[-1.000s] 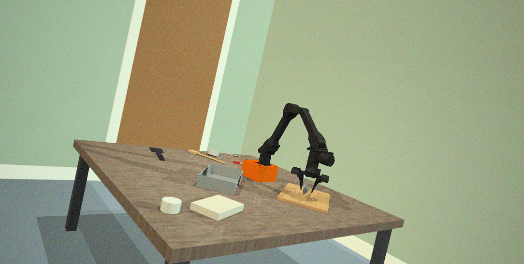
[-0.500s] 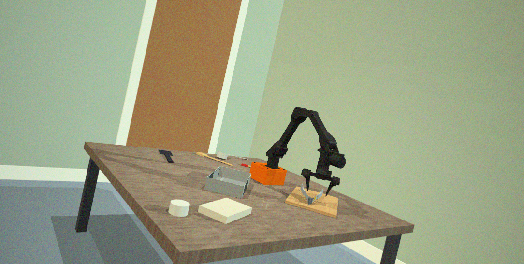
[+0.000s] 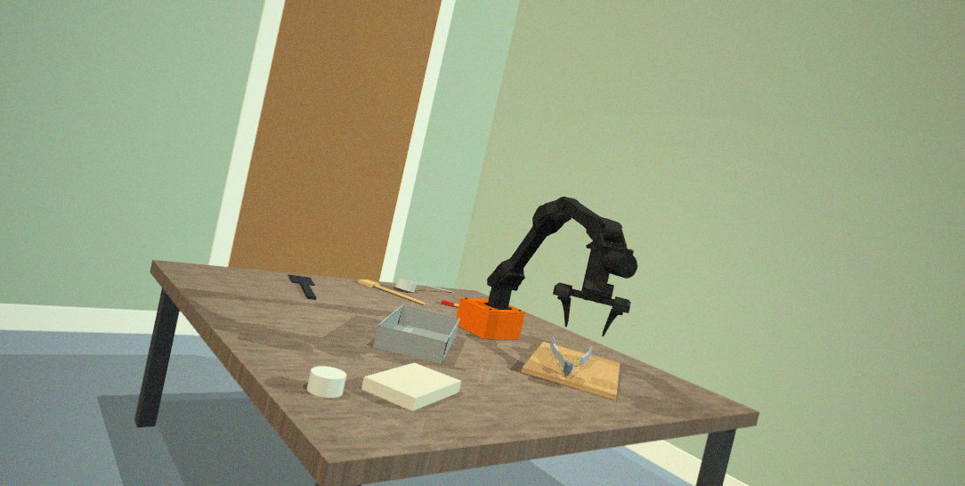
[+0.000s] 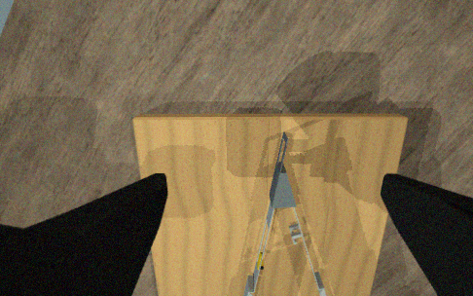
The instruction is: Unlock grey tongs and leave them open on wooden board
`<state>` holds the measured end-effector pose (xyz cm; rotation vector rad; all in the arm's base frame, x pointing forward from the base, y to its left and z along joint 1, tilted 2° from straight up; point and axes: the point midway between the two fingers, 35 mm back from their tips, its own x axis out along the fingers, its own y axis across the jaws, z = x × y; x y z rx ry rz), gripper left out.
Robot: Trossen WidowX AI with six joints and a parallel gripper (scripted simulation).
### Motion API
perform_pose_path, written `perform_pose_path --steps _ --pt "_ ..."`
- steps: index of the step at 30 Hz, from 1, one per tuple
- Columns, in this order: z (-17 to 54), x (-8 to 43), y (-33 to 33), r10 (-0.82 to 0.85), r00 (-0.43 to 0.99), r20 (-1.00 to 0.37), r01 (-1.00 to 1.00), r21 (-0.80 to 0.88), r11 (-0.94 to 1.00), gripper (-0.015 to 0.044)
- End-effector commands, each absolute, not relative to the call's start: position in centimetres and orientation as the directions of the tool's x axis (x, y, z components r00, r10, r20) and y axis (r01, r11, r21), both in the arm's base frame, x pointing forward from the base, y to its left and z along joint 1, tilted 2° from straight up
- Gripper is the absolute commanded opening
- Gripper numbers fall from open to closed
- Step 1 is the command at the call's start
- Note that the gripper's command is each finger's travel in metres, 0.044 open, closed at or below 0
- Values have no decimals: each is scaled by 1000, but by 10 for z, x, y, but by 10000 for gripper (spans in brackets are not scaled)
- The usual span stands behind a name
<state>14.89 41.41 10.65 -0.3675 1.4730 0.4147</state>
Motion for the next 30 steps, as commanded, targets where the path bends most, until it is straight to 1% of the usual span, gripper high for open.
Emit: perform_pose_path --steps 1,5,11,30 --pt "123 169 414 32 43 -999 -485 7 874 440" --pt "129 168 414 34 44 -998 -484 8 875 440" --pt "167 158 408 46 53 -998 -478 15 878 440" --pt "167 158 408 46 53 -998 -478 15 878 440"
